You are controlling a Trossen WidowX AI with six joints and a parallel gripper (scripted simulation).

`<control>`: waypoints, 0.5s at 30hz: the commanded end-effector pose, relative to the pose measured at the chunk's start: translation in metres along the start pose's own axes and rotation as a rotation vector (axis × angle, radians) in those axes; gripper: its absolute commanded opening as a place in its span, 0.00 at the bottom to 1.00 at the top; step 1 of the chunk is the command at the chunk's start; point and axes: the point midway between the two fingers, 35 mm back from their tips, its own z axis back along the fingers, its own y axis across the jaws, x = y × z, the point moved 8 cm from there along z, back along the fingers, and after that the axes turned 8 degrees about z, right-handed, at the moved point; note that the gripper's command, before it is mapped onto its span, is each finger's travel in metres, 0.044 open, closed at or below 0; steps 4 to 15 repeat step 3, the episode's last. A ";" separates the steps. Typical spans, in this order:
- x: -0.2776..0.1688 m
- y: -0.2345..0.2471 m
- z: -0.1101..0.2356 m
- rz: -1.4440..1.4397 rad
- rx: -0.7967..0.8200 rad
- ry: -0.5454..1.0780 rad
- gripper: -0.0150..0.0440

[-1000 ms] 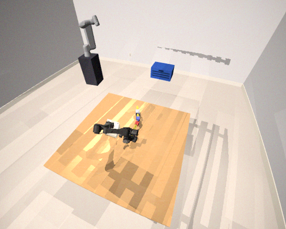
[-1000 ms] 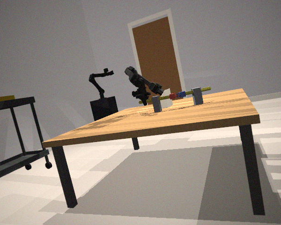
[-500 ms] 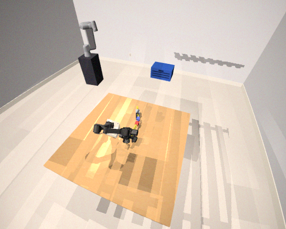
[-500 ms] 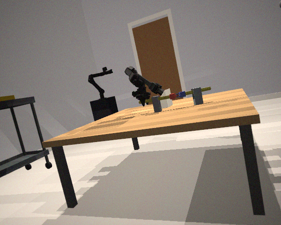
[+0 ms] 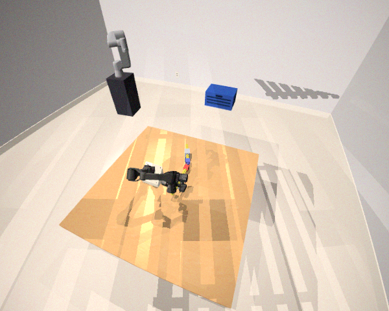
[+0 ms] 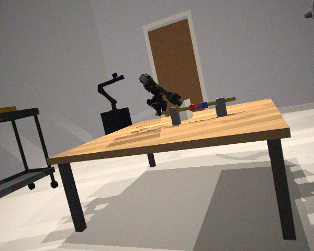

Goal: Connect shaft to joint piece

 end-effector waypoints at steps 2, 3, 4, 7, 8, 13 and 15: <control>0.001 0.001 0.013 -0.008 0.009 0.005 1.00; 0.001 0.000 0.022 -0.007 0.009 0.003 1.00; 0.001 0.000 0.022 -0.007 0.009 0.003 1.00; 0.001 0.000 0.022 -0.007 0.009 0.003 1.00; 0.001 0.000 0.022 -0.007 0.009 0.003 1.00; 0.001 0.000 0.022 -0.007 0.009 0.003 1.00; 0.001 0.000 0.022 -0.007 0.009 0.003 1.00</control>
